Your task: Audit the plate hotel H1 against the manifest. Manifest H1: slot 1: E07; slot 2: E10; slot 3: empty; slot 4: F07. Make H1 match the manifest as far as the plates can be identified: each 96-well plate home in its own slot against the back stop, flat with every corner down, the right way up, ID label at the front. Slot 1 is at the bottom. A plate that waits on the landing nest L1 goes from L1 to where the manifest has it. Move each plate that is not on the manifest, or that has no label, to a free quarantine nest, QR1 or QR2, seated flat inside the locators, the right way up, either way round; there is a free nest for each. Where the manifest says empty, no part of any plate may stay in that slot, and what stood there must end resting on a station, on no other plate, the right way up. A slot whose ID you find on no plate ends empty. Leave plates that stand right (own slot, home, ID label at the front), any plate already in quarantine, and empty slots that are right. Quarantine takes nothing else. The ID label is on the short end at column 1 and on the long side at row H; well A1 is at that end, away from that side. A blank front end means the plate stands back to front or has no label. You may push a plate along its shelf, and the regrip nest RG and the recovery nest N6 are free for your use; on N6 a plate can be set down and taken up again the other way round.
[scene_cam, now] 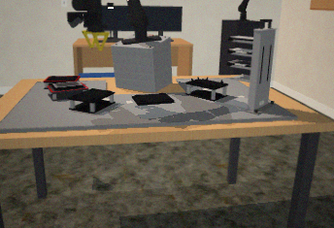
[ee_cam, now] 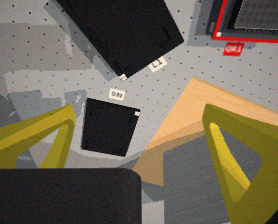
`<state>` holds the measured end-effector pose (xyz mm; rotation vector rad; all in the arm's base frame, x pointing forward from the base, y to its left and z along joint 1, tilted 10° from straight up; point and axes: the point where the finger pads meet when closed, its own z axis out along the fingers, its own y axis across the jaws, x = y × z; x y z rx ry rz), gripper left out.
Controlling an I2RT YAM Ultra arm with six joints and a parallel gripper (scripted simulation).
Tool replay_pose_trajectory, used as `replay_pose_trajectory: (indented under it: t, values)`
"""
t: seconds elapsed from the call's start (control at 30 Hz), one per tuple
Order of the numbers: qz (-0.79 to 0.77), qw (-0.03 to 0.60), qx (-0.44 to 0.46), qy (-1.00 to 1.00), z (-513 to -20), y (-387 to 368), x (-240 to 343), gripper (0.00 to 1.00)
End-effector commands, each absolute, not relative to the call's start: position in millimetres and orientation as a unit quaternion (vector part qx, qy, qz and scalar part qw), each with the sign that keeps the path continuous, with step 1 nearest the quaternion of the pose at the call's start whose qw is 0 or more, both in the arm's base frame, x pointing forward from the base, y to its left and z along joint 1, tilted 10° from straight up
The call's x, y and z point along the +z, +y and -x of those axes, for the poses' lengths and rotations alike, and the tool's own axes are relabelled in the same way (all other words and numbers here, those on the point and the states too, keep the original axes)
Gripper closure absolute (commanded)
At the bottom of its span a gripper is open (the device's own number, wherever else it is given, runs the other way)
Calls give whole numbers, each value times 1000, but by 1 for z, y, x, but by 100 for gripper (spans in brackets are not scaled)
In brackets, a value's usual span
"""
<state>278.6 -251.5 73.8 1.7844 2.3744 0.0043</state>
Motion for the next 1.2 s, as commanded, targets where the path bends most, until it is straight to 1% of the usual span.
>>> replay_pose_trajectory:
  t: [0.0,1.17]
  values:
    - [-578,118,2,808,-287,-244,85,0]
    - [-364,224,14,904,-332,-152,81,0]
